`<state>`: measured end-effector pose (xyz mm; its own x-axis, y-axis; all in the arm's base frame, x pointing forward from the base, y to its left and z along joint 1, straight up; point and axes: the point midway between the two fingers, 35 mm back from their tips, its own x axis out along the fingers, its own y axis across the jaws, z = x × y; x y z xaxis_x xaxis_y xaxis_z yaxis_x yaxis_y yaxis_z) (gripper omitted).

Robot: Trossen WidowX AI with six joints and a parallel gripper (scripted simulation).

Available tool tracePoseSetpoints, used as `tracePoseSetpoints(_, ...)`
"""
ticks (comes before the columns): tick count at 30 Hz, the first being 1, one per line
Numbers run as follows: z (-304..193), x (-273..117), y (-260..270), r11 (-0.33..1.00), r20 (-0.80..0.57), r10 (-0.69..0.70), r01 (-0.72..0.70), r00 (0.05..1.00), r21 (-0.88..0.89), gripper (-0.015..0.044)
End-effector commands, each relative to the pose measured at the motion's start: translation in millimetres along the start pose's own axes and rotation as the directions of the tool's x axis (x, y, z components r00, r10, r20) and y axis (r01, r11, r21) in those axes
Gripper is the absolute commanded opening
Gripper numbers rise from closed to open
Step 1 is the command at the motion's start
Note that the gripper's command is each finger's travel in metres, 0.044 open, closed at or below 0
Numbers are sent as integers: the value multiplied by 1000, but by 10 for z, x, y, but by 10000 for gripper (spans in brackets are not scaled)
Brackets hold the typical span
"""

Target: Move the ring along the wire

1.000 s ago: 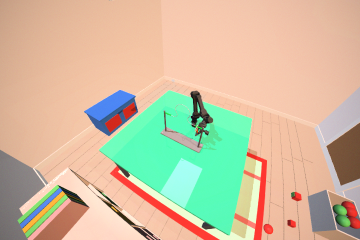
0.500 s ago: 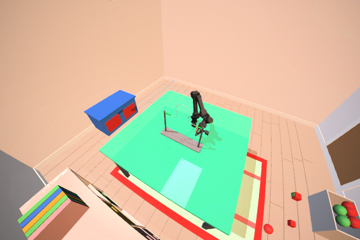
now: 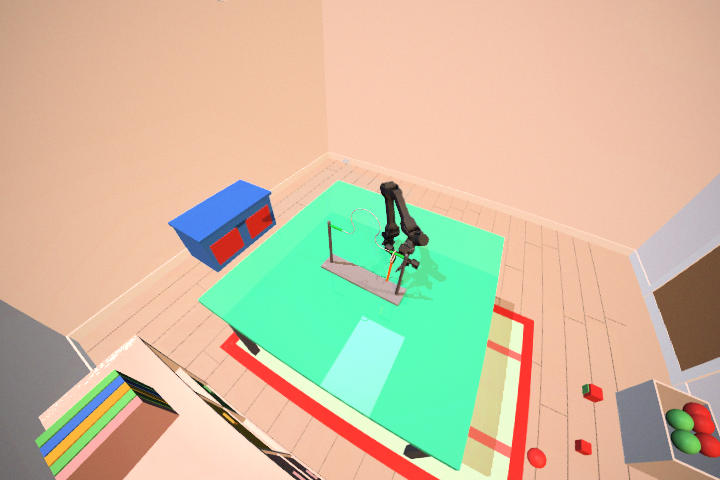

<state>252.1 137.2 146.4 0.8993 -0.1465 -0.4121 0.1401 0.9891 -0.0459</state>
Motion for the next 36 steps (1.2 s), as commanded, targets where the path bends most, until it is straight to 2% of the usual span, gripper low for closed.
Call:
tracePoseSetpoints(1,11,-122,7,1000,2,2,-2,1000,10,160)
tracePoseSetpoints(9,19,-373,-16,1000,11,2,-2,1000,9,160)
tracePoseSetpoints(28,20,-378,-17,1000,11,2,-2,1000,9,160)
tracePoseSetpoints(36,13,-859,-18,1000,9,4,-4,1000,5,370)
